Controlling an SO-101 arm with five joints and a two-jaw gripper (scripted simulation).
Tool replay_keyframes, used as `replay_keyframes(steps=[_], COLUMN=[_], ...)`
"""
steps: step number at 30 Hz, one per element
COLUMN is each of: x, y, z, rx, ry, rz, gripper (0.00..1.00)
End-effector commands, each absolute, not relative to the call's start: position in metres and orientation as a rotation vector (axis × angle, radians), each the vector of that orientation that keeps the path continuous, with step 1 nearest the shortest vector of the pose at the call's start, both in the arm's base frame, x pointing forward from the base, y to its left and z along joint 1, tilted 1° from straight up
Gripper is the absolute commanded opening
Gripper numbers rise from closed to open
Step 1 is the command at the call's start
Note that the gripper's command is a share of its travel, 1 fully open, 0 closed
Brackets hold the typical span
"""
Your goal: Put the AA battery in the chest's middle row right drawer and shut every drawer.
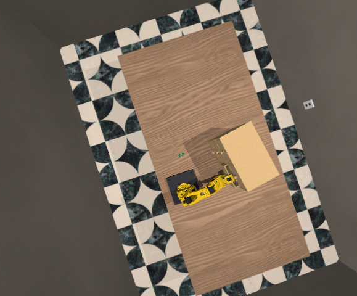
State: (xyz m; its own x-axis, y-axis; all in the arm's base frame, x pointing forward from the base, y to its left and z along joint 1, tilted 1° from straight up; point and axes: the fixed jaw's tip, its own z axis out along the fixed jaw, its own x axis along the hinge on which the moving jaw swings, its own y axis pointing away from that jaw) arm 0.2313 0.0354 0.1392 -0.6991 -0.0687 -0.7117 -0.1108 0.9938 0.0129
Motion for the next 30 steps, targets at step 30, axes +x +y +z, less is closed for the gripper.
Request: replay_keyframes(steps=[30], x=[0.259], y=[0.038], z=[0.139], rx=[-0.134], ry=[2.342], rz=[0.057], gripper=[0.00])
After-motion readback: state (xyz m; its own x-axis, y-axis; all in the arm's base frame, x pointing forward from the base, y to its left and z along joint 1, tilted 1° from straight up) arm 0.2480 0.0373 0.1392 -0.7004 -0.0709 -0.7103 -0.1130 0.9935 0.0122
